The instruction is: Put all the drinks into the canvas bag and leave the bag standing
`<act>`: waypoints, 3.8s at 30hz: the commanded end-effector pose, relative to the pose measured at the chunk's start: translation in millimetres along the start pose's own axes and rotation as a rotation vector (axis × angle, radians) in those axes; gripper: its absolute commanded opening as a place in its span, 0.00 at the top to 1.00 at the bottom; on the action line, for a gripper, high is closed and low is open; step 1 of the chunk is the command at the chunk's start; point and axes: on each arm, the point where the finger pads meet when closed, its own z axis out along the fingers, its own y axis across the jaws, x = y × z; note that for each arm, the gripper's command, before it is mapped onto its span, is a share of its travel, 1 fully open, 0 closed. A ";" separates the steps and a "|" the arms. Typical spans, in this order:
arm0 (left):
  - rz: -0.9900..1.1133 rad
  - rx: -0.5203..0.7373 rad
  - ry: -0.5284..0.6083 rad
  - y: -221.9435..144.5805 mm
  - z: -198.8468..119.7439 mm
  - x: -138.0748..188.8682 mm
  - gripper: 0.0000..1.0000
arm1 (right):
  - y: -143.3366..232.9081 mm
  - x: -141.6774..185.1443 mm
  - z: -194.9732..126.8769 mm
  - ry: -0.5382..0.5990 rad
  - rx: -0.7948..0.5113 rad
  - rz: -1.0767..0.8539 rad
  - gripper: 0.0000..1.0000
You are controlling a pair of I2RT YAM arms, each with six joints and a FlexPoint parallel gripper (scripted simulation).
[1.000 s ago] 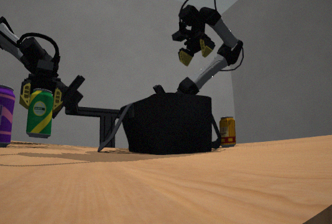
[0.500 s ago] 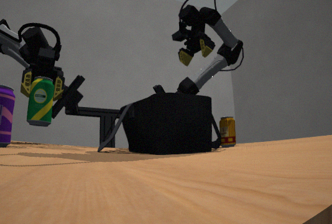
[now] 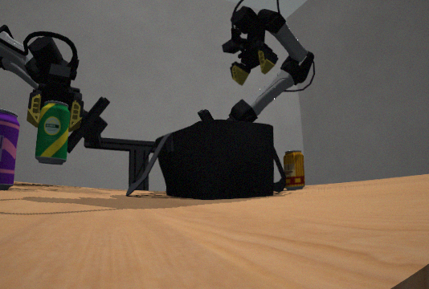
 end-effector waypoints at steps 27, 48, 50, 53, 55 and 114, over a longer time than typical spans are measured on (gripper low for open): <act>-0.014 -0.001 -0.032 0.6 -10.8 -3.1 0.00 | -3.5 -37.5 -52.6 -0.003 0.001 0.010 0.33; -0.014 -0.001 -0.032 0.6 -10.8 -3.1 0.00 | -3.2 -46.0 -50.7 -0.070 -0.018 0.052 0.33; -0.014 -0.001 -0.032 0.6 -10.8 -3.1 0.00 | -7.3 -51.1 -52.3 -0.079 -0.014 0.065 0.33; -0.014 -0.001 -0.032 0.6 -10.8 -3.1 0.00 | -4.3 -55.1 -55.2 -0.079 -0.013 0.075 0.33; -0.014 -0.001 -0.032 0.6 -10.8 -3.1 0.00 | -4.3 -55.1 -55.2 -0.079 -0.013 0.075 0.33; -0.014 -0.001 -0.032 0.6 -10.8 -3.1 0.00 | 24.5 -95.6 -93.6 -0.073 -0.018 0.110 0.33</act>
